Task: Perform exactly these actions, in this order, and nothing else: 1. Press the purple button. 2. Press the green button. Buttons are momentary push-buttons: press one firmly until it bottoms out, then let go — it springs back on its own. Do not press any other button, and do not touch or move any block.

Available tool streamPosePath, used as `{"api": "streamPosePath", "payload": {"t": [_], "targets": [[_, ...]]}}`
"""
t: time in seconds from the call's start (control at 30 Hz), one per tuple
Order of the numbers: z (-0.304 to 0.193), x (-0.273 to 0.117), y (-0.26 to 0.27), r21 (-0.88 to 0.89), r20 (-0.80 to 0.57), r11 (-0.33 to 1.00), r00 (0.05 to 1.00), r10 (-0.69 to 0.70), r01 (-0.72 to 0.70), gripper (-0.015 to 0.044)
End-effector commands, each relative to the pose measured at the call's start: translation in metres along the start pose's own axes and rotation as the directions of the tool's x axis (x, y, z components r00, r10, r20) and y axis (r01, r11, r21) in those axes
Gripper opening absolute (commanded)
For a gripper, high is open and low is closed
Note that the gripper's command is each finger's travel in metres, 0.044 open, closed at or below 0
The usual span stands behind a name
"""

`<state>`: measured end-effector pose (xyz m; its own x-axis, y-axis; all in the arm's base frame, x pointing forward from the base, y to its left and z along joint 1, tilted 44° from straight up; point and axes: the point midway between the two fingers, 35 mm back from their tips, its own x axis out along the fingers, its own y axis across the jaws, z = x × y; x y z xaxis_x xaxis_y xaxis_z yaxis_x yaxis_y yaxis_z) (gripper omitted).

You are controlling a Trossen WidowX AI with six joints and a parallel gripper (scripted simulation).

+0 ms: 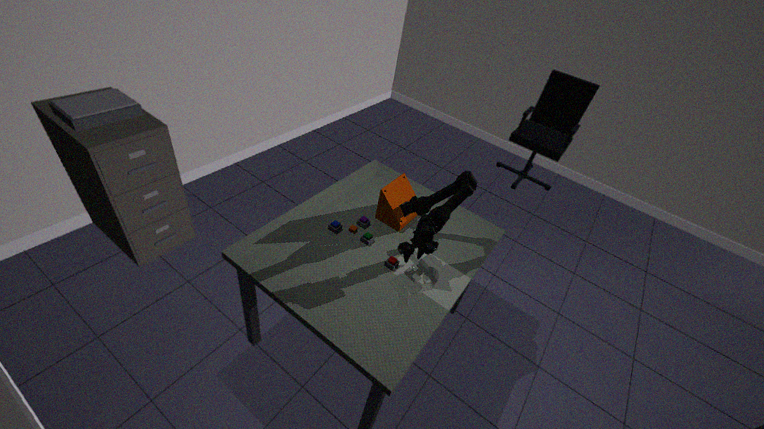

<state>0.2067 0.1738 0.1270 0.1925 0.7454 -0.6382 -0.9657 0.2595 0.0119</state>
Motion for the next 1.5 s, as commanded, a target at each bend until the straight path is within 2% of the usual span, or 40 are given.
{"api": "streamPosePath", "payload": {"t": [0.0, 0.2, 0.37, 0.53, 0.7, 0.9, 0.97, 1.1, 1.37, 1.47], "targets": [[-0.039, -0.009, -0.044, 0.175, -0.129, 0.982, 0.991, -0.046, 0.069, 0.04], [-0.113, -0.038, -0.091, 0.447, -0.281, 0.881, 0.959, -0.025, 0.154, 0.04], [-0.179, -0.069, -0.106, 0.652, -0.334, 0.734, 0.941, 0.053, 0.19, 0.04], [-0.243, -0.1, -0.1, 0.821, -0.303, 0.541, 0.941, 0.149, 0.179, 0.04], [-0.295, -0.125, -0.078, 0.933, -0.2, 0.339, 0.955, 0.219, 0.118, 0.04], [-0.309, -0.131, -0.069, 0.956, -0.159, 0.28, 0.96, 0.231, 0.091, 0.04], [-0.311, -0.121, -0.067, 0.956, -0.159, 0.28, 0.96, 0.231, 0.091, 0.0348], [-0.318, -0.074, -0.055, 0.956, -0.157, 0.28, 0.96, 0.231, 0.089, 0.0242], [-0.318, -0.071, -0.055, 0.956, -0.157, 0.28, 0.96, 0.231, 0.089, 0.0032], [-0.318, -0.071, -0.055, 0.956, -0.157, 0.28, 0.96, 0.231, 0.089, 0.002]]}}
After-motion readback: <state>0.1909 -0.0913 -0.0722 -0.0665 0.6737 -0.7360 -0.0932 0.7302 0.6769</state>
